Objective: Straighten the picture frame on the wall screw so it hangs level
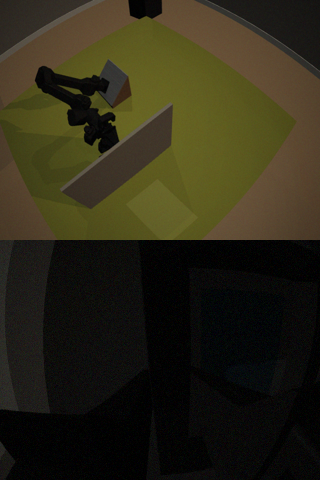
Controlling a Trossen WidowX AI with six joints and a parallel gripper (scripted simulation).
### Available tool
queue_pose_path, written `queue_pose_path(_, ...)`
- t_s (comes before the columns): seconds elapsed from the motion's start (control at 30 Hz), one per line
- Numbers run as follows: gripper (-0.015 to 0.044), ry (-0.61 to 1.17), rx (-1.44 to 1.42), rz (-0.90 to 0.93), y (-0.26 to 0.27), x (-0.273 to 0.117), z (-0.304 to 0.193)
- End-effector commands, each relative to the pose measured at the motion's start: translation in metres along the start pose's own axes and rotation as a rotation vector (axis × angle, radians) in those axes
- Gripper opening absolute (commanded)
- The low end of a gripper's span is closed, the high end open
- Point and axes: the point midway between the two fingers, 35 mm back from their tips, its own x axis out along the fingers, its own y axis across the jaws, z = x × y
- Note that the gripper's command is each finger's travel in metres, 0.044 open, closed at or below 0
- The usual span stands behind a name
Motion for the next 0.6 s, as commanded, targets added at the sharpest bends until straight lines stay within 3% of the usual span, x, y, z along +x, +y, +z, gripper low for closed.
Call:
queue_pose_path(0.0, 0.0, -0.004, 0.003, 0.015, 0.0036, 0.0004, 0.0029)
queue_pose_path(0.57, 0.0, -0.004, 0.003, 0.015, 0.0037, 0.0004, 0.0046)
